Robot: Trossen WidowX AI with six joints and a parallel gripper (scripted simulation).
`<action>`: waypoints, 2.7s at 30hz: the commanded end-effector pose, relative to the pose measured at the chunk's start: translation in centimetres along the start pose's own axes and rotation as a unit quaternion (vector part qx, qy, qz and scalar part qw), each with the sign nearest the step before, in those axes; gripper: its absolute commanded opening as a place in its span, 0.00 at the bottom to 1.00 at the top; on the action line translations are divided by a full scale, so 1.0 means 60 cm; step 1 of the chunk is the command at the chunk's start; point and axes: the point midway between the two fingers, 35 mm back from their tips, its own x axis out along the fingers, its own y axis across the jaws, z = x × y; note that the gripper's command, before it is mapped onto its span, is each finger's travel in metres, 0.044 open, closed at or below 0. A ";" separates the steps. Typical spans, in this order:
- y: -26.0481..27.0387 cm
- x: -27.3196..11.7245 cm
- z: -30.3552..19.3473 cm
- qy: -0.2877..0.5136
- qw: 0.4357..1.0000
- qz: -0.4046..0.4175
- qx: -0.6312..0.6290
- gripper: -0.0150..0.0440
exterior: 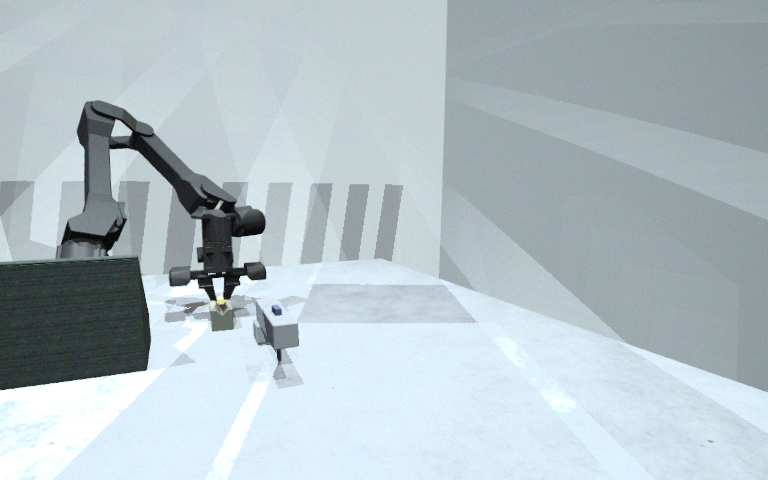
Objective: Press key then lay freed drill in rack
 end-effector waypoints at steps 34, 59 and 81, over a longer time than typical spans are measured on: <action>0.000 0.001 -0.013 0.013 1.000 -0.001 0.006 0.25; 0.004 -0.045 -0.003 0.014 1.000 -0.001 0.006 1.00; -0.043 -0.157 -0.010 0.035 0.997 -0.065 0.002 1.00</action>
